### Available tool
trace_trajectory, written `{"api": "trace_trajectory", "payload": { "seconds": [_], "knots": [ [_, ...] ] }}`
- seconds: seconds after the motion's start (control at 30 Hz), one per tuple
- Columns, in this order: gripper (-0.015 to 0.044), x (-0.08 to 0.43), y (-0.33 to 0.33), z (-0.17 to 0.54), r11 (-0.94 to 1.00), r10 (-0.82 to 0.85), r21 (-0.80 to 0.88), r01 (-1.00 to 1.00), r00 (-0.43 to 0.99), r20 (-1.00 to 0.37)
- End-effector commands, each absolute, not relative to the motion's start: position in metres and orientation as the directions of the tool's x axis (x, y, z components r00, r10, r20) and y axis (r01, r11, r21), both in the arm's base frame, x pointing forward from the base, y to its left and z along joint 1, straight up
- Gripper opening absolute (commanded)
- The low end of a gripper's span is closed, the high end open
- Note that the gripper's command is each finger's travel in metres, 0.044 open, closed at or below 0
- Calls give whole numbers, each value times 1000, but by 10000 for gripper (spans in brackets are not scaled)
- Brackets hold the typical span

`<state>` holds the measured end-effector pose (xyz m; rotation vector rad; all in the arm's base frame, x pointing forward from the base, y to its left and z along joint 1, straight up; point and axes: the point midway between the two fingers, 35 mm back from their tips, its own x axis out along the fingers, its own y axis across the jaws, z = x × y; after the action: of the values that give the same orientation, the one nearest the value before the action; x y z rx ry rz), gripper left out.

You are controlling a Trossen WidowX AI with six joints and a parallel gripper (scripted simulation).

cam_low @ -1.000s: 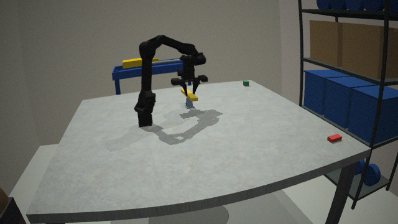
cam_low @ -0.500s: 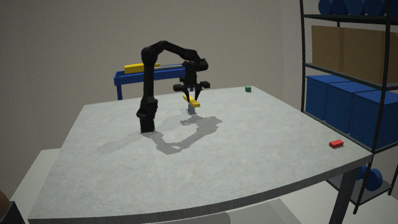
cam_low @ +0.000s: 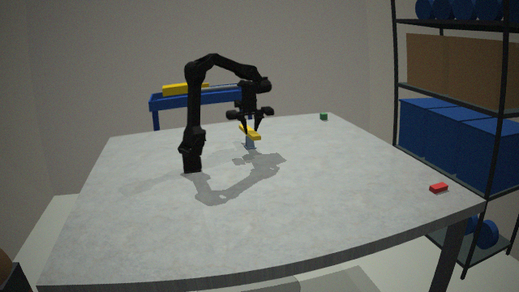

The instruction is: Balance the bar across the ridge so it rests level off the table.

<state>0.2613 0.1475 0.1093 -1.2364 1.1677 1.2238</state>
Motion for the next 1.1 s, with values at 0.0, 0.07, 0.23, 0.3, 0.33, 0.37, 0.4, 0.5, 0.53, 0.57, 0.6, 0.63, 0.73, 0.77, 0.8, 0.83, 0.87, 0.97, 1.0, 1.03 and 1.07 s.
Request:
{"api": "trace_trajectory", "payload": {
  "seconds": [0.0,0.07,0.23,0.3,0.33,0.37,0.4,0.5,0.53,0.57,0.6,0.63,0.73,0.77,0.8,0.83,0.87,0.97,1.0,1.03,1.07],
  "knots": [
    [0,261,148,109,-39,13,-23,-999,22,-1000],
    [0,261,148,109,-39,13,-23,-999,22,-1000],
    [0,261,148,108,-39,13,-23,-999,22,-1000],
    [0,261,148,108,-39,13,-23,-999,22,-1000],
    [0,261,148,108,-39,13,-23,-999,22,-1000],
    [0,261,148,108,-39,13,-23,-999,22,-1000],
    [0,261,148,108,-39,13,-23,-999,22,-1000],
    [0,262,148,107,-39,13,-23,-999,22,-1000],
    [0,261,148,107,-39,13,-23,-999,22,-1000],
    [0,261,148,107,-39,13,-23,-999,22,-1000],
    [0,261,148,107,-39,13,-23,-999,22,-1000],
    [0,261,148,107,-39,13,-23,-999,22,-1000],
    [0,262,148,107,-39,13,-23,-999,22,-1000],
    [0,262,148,107,-39,13,-23,-999,22,-1000],
    [0,262,148,107,-39,13,-23,-999,22,-1000],
    [0,262,148,107,-39,13,-23,-999,22,-1000],
    [0,262,148,107,-39,13,-23,-999,22,-1000],
    [0,262,148,106,-39,13,-23,-999,22,-1000],
    [0,262,148,106,-39,13,-23,-999,22,-1000],
    [0,262,148,106,-39,13,-23,-999,22,-1000],
    [0,262,148,106,-39,13,-23,-999,22,-1000]
  ]
}}
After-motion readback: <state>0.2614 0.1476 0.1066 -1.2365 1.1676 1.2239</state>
